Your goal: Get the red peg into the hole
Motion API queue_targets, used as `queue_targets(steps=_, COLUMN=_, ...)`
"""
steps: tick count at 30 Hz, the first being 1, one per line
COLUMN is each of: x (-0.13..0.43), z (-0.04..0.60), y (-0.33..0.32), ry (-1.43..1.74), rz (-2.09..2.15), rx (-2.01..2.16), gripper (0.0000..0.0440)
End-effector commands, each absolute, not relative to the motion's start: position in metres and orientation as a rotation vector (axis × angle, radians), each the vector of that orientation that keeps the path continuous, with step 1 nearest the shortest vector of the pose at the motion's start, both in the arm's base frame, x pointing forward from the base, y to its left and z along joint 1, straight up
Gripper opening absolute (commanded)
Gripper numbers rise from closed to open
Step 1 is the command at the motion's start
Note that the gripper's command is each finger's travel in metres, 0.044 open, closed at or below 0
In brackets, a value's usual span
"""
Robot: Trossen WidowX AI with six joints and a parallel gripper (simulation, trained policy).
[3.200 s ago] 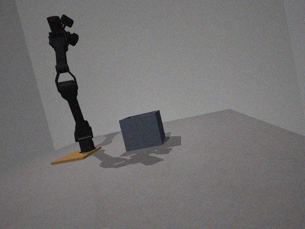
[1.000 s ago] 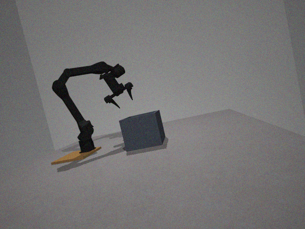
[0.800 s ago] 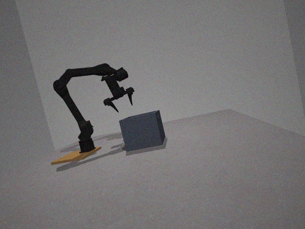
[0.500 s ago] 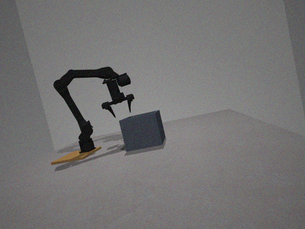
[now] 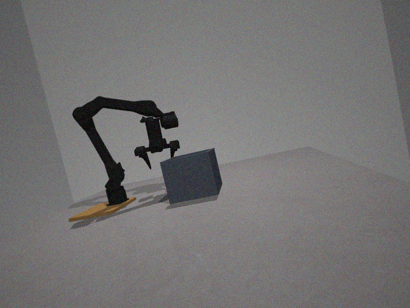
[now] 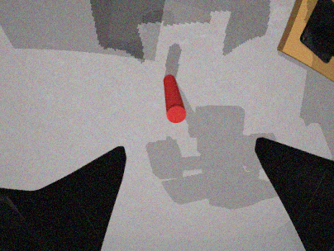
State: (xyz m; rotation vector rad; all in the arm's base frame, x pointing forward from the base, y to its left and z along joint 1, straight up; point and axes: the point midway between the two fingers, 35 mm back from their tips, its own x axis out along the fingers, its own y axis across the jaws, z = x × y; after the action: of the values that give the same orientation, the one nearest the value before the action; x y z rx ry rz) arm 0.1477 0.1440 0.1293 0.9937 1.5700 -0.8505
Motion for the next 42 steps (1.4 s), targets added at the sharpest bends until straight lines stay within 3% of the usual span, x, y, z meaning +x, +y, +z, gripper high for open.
queue_targets(steps=1, x=0.145, z=0.115, y=0.142, ry=1.596, rz=-0.876, rx=0.984, gripper=0.044)
queue_targets(steps=16, x=0.143, z=0.072, y=0.139, ry=1.61, rz=-0.929, rx=1.002, gripper=0.0422)
queue_targets(steps=21, x=0.147, z=0.064, y=0.14, ry=1.603, rz=-0.918, rx=1.008, gripper=0.0318)
queue_targets(steps=33, x=0.157, z=0.061, y=0.146, ry=1.62, rz=-0.86, rx=0.999, gripper=0.0007)
queue_targets(steps=42, x=0.17, z=0.089, y=0.161, ry=1.628, rz=-0.726, rx=1.1, gripper=0.0)
